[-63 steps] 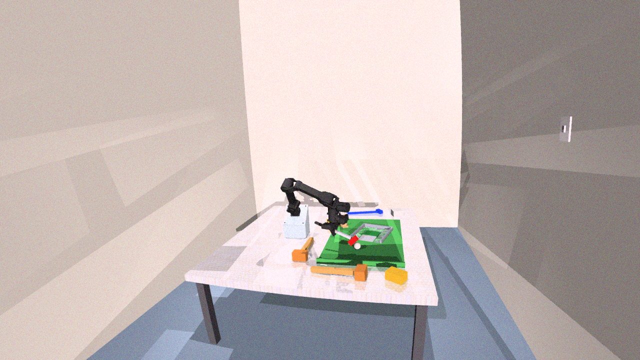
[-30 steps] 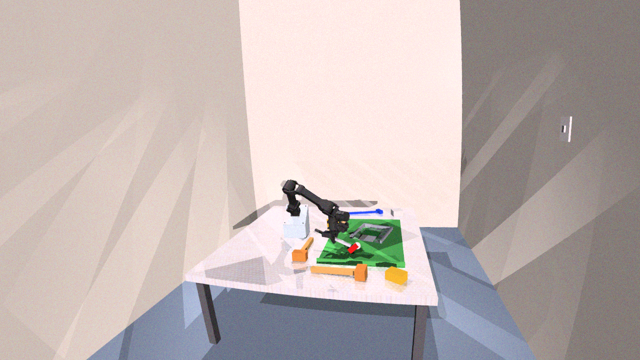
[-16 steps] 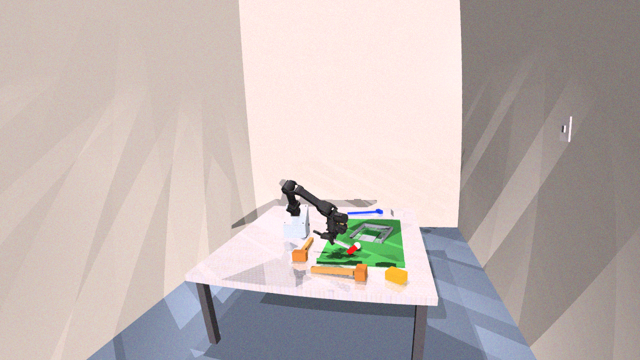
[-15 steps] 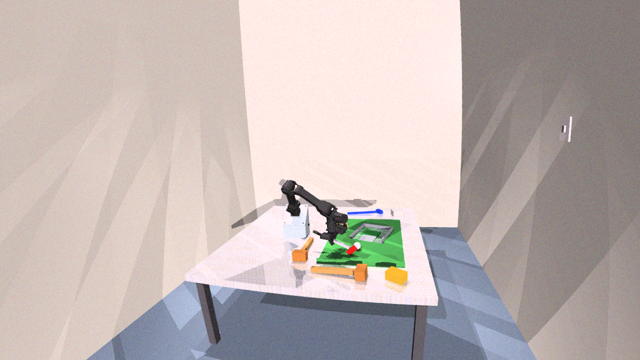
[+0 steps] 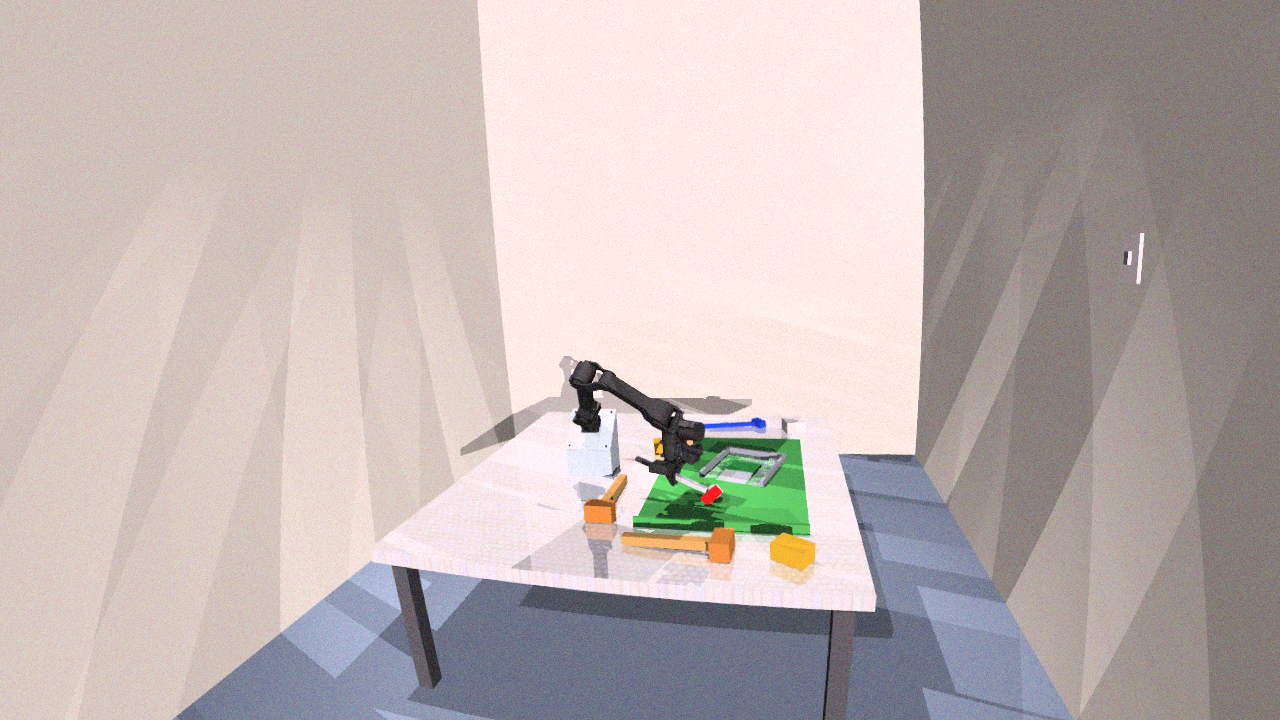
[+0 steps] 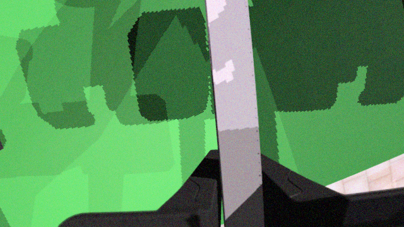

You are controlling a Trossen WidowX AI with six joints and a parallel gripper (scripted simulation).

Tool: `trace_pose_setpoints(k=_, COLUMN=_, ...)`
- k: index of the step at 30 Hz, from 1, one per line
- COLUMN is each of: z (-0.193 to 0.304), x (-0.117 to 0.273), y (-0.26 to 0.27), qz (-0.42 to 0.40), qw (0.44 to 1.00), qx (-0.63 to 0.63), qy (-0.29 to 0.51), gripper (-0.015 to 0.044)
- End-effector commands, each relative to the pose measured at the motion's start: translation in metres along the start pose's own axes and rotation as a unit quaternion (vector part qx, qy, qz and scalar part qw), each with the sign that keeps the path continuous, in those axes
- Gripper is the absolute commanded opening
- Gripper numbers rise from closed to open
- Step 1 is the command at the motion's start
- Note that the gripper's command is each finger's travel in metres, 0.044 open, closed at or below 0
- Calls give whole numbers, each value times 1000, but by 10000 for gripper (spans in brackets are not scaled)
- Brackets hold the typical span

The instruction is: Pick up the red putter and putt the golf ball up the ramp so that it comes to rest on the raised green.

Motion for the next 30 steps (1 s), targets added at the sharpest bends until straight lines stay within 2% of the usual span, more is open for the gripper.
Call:
trace_pose_setpoints(k=1, z=0, x=-1, y=58, qz=-4, qw=1000, qx=13, qy=4, gripper=0)
trace_pose_setpoints(k=4, z=2, x=0, y=89, qz=-1, qw=1000, qx=14, qy=2, gripper=0)
trace_pose_setpoints(k=10, z=2, x=7, y=92, qz=-2, qw=1000, qx=14, qy=2, gripper=0)
trace_pose_setpoints(k=19, z=1, x=59, y=91, qz=-3, qw=1000, qx=14, qy=2, gripper=0)
trace_pose_setpoints(k=30, z=2, x=53, y=95, qz=-4, qw=1000, qx=21, qy=4, gripper=0)
Point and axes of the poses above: the point midway between the two fingers, 35 mm back from their tips, its own x axis back along the fingers, its own y axis across the jaws, z = x × y, the point moved 4 cm from there along x, back along the fingers, and after that the axes turned 6 degrees about x, right-handed, at the moved point
